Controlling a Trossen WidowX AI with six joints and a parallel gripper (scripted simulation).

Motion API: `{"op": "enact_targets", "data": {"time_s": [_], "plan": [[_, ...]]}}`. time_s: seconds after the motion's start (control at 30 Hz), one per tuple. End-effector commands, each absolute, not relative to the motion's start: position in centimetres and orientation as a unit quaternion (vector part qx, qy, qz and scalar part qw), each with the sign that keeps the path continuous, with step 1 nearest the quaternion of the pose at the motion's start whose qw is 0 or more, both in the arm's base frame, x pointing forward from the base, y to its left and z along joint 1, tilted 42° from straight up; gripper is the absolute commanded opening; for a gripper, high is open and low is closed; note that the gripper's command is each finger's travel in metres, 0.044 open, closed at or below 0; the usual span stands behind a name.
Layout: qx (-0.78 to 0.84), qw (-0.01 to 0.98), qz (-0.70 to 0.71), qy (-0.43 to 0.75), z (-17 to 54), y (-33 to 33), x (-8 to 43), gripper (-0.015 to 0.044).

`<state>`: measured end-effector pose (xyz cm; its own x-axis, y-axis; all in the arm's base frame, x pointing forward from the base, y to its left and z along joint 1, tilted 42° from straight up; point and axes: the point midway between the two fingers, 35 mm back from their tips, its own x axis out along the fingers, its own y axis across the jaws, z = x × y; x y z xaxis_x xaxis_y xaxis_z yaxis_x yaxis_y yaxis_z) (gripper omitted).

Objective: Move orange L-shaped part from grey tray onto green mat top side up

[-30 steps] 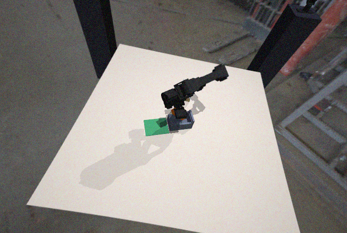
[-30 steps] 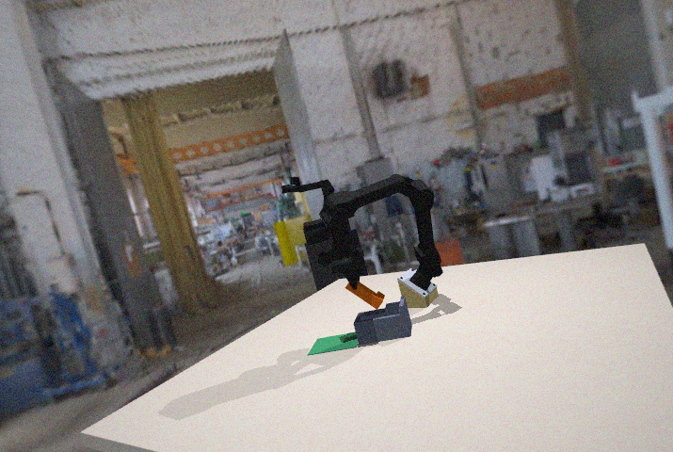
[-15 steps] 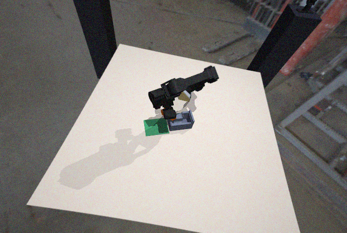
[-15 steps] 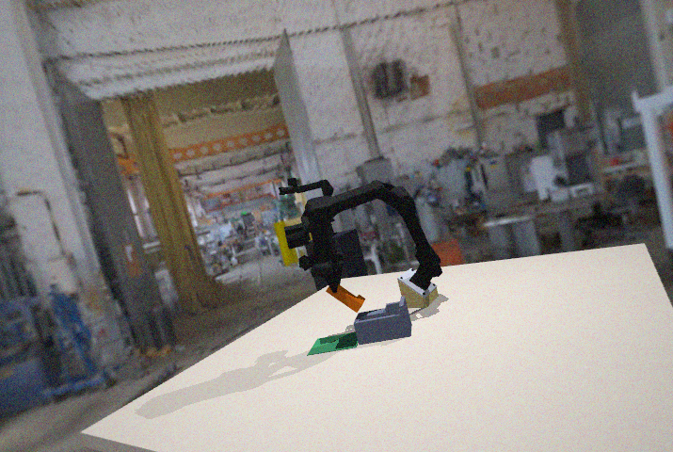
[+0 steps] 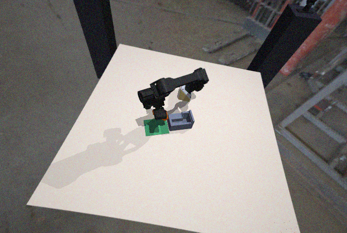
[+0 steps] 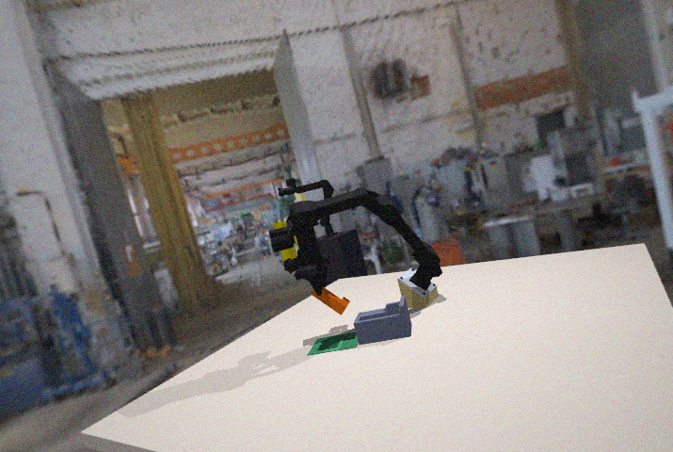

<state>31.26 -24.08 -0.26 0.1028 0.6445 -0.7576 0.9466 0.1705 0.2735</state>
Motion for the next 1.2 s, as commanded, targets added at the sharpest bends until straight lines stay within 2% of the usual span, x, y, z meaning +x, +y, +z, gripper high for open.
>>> {"op": "enact_targets", "data": {"time_s": [0.0, 1.17], "plan": [[0.615, 0.414, -0.183, 0.646, -1.0, -24.9, 31.5, 0.0], [0.615, 0.414, -0.182, 0.646, -4.9, -22.4, 32.1, 0.0]]}}
